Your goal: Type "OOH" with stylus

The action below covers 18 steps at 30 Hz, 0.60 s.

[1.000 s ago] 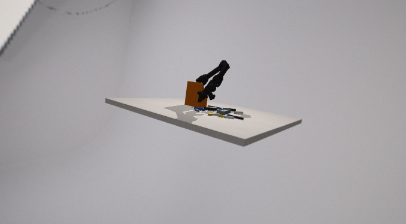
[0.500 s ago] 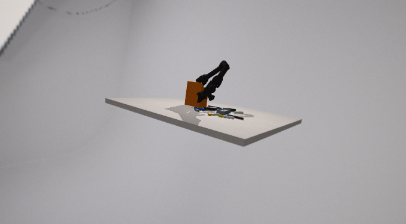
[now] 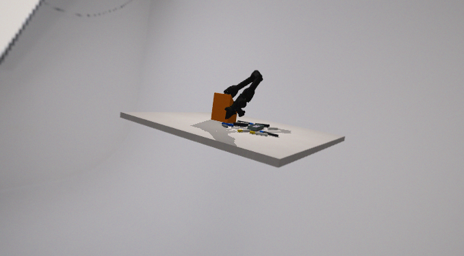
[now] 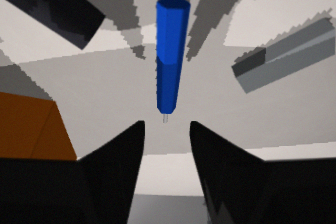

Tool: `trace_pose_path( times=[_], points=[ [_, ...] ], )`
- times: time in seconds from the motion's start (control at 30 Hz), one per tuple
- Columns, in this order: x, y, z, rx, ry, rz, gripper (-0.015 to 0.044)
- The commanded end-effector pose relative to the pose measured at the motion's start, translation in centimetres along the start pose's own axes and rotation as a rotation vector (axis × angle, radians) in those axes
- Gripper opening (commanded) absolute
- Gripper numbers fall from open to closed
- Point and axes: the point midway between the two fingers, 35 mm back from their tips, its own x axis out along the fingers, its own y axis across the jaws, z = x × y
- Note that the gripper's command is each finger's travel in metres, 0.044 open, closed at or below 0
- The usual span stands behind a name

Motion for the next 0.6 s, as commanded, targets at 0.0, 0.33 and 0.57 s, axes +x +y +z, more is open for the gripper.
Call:
trace_pose_path(
  times=[0.0,0.33,0.57],
  points=[
    [0.3,0.0,0.2,0.005,-0.004,0.001,0.0150],
    [1.0,0.0,0.6,0.005,-0.004,0.001,0.0150],
    [1.5,0.0,0.9,0.005,-0.004,0.002,0.0150]
  ],
)
